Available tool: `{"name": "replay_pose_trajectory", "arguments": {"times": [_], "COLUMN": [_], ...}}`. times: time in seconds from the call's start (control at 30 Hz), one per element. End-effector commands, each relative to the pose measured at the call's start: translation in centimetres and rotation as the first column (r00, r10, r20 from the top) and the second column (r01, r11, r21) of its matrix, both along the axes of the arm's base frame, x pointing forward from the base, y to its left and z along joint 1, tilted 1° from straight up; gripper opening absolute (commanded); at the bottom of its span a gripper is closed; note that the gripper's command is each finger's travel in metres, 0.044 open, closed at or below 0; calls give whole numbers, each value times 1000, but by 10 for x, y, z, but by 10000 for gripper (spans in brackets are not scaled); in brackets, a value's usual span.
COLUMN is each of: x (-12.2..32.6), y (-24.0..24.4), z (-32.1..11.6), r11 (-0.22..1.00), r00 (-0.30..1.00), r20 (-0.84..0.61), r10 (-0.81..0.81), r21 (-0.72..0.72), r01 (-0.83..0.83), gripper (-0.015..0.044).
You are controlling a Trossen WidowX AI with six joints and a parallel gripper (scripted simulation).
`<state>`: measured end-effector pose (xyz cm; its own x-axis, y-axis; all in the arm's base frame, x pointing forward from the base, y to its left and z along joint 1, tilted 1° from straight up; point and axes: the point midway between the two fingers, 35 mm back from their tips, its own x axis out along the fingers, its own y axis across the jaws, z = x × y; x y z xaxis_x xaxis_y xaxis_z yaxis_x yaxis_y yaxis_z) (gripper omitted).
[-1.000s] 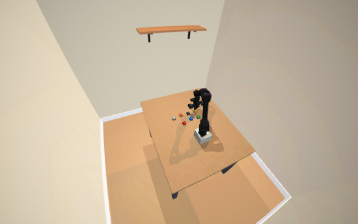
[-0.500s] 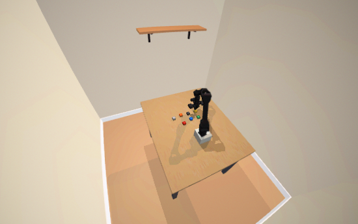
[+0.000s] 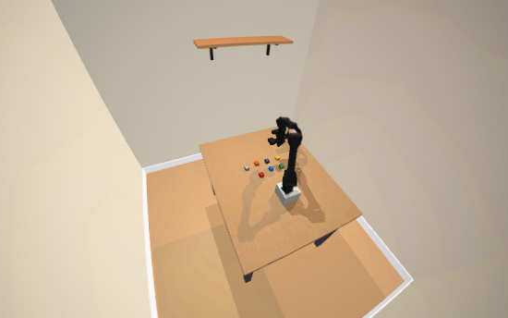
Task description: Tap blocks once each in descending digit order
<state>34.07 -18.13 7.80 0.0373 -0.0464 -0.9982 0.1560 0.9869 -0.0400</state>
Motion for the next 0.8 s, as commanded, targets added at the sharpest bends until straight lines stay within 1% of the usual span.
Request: {"name": "replay_pose_trajectory", "arguments": {"times": [0.0, 0.07, 0.17, 0.23, 0.43, 0.47, 0.57, 0.6, 0.77], "x": [-3, 0, 2, 0, 0, 1, 2, 1, 1], "y": [5, 27, 79, 100, 103, 102, 101, 101, 101], "z": [4, 3, 1, 0, -4, -14, -68, -78, -81], "r11": [1000, 1000, 1000, 1000, 1000, 1000, 1000, 1000, 1000], "r00": [1000, 1000, 1000, 1000, 1000, 1000, 1000, 1000, 1000], "r20": [-18, -17, -17, -17, -17, -17, -17, -18, -18], "r10": [-1, -1, -1, -1, -1, -1, -1, -1, -1], "r21": [8, 10, 14, 16, 17, 16, 16, 16, 16], "r01": [1, 1, 1, 1, 1, 1, 1, 1, 1], "gripper": [20, 20, 20, 20, 20, 20, 20, 20, 20]}}
